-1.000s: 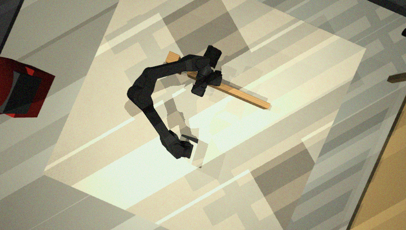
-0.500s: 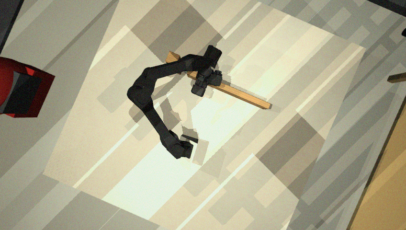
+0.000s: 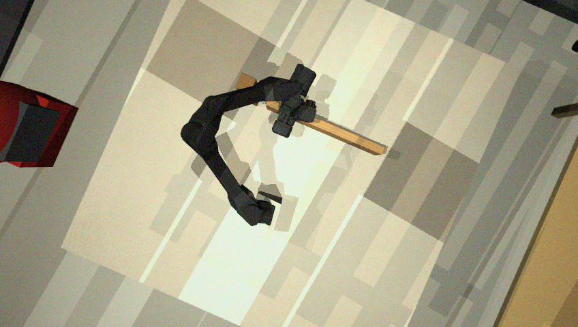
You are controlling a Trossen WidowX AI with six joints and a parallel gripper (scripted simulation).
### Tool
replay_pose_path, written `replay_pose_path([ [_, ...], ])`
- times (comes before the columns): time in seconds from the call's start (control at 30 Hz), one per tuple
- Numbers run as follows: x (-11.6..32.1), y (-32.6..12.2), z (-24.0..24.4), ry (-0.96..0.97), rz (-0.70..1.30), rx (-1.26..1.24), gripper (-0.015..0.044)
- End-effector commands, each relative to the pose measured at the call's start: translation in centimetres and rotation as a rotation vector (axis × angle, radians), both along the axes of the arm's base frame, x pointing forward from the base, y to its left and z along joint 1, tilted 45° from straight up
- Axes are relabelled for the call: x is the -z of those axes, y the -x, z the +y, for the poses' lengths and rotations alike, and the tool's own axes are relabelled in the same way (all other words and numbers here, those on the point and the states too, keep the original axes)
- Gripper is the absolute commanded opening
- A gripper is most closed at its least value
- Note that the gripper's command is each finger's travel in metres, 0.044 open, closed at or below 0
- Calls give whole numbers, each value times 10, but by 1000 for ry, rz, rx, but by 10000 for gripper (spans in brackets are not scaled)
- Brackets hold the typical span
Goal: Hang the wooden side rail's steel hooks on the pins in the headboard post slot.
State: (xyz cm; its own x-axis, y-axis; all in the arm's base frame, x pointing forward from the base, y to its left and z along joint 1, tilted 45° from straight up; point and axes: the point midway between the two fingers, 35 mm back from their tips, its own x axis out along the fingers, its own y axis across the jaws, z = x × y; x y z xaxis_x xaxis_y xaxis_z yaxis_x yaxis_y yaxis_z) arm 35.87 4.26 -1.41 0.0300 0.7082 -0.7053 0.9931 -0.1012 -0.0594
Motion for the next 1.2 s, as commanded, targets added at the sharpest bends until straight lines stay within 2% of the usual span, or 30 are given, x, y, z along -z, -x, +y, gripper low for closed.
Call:
replay_pose_path([
  [0.0, -4, -3, -5, 5, -21, 3, 0],
  [1.17, -8, -3, -9, 5, -21, 3, 0],
])
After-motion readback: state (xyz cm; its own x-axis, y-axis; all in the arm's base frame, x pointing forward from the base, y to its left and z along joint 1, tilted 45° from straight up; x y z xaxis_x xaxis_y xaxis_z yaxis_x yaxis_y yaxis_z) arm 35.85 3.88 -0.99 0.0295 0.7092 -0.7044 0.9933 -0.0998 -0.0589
